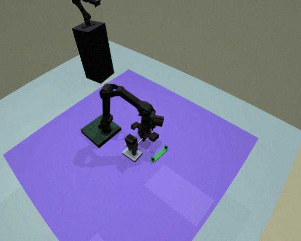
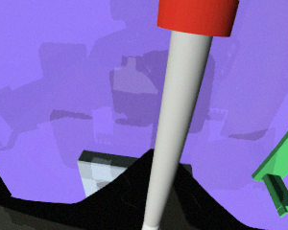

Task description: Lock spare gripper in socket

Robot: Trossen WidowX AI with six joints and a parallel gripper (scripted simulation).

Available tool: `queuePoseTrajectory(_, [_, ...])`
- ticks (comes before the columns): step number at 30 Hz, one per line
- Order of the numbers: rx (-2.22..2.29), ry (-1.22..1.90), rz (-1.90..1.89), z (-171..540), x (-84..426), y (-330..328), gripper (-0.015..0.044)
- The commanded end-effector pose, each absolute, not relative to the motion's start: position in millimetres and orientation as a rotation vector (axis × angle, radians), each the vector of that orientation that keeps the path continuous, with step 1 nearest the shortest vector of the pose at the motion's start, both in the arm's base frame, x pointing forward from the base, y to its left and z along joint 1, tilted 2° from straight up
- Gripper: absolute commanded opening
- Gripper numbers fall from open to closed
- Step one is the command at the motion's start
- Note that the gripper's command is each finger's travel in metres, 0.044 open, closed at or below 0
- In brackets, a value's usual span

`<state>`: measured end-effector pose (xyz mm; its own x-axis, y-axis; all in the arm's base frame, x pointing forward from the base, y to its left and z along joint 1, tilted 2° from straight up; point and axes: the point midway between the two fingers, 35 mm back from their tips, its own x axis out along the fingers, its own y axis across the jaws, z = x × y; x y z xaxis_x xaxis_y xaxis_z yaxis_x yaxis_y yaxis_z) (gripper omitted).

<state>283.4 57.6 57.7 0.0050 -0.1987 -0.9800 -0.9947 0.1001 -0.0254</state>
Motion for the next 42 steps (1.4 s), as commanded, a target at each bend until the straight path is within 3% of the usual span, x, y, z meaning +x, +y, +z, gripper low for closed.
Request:
queuePoseTrajectory(1, [-1.287,1.391,1.021,57.2,279.0,55.0,0.0000])
queuePoseTrajectory(42, [-1.287,1.390,1.022,55.8,278.7,30.3,0.0000])
